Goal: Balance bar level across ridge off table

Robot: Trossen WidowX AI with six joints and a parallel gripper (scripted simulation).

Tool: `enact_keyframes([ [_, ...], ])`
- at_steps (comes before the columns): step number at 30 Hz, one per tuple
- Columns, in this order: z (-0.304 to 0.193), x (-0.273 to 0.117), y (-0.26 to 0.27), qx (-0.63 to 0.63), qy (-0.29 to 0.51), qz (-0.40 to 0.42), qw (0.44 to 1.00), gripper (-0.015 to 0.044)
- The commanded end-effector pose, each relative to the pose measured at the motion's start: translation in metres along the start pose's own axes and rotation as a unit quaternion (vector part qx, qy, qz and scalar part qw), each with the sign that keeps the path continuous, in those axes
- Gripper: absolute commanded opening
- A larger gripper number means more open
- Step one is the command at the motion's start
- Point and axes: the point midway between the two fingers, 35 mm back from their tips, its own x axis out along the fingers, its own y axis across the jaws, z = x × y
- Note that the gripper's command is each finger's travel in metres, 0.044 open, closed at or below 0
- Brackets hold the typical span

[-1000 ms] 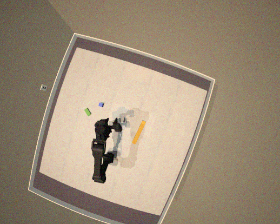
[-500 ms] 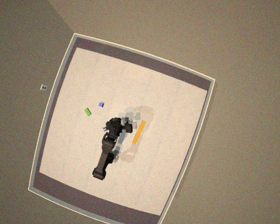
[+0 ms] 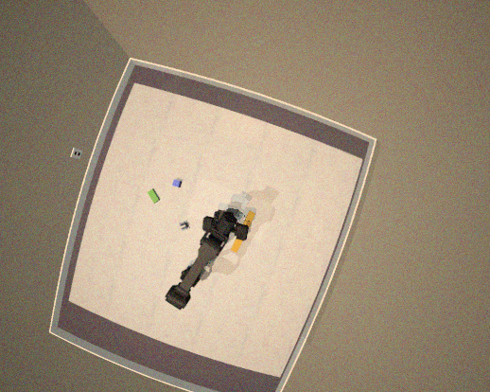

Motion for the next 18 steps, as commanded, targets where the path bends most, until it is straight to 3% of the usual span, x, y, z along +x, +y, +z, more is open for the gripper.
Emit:
enact_keyframes([
  [1, -0.020, 0.019, -0.012, 0.025, 0.042, 0.018, 0.999, 0.0315],
  [18, -0.091, 0.061, -0.050, 0.129, 0.153, 0.076, 0.977, 0.0315],
])
